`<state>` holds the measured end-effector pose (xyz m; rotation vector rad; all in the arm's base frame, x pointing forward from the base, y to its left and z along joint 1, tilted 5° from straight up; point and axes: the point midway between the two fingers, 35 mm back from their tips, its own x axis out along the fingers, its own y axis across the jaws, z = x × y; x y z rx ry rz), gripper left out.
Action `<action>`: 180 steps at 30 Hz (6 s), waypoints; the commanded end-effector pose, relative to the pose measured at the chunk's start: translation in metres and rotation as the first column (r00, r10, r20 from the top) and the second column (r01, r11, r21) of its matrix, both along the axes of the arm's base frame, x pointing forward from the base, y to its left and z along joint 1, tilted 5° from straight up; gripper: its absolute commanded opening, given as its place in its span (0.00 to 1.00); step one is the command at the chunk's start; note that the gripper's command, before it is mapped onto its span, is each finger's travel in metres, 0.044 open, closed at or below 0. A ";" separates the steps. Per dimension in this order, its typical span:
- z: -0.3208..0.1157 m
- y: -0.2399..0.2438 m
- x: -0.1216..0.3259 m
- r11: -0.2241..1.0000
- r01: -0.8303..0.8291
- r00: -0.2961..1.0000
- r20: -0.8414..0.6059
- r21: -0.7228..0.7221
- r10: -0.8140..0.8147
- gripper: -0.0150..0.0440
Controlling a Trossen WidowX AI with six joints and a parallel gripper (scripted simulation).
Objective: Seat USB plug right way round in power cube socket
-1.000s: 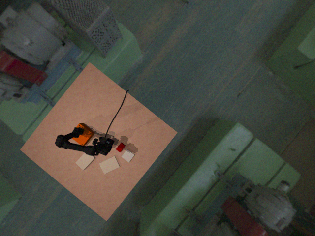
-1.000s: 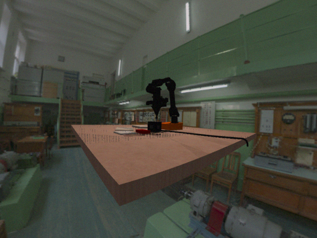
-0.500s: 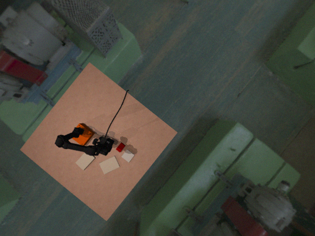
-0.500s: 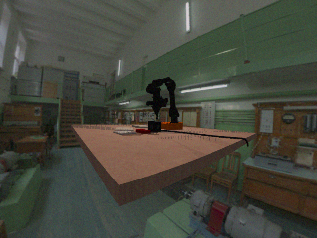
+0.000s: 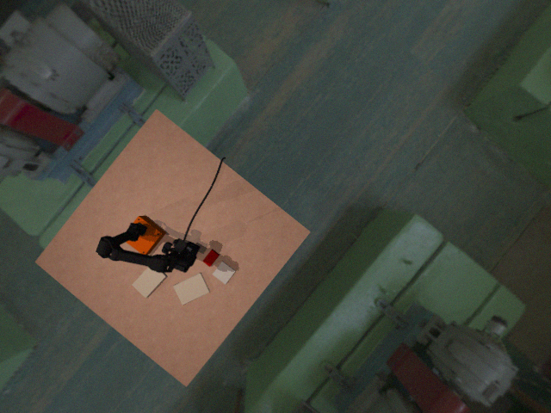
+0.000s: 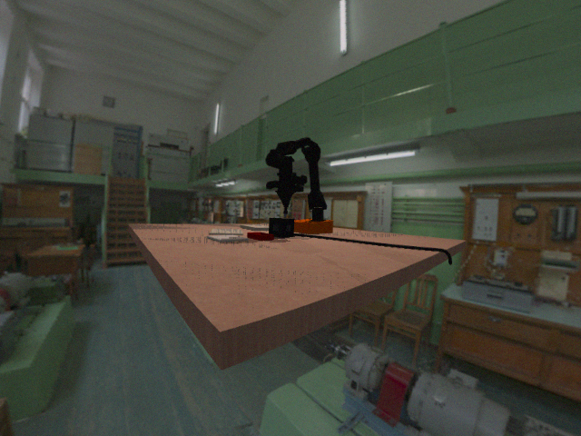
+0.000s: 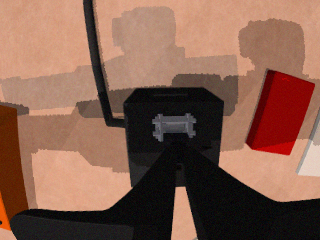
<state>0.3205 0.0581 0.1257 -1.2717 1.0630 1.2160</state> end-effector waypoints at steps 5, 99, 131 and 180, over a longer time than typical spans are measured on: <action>-0.001 0.001 0.000 1.000 -0.010 1.000 0.002 0.008 0.010 0.25; -0.012 0.001 0.002 1.000 -0.010 1.000 0.002 0.008 0.010 0.25; -0.016 0.001 0.002 1.000 -0.010 1.000 0.002 0.008 0.010 0.25; -0.021 0.001 0.003 1.000 -0.010 1.000 0.002 0.008 0.010 0.25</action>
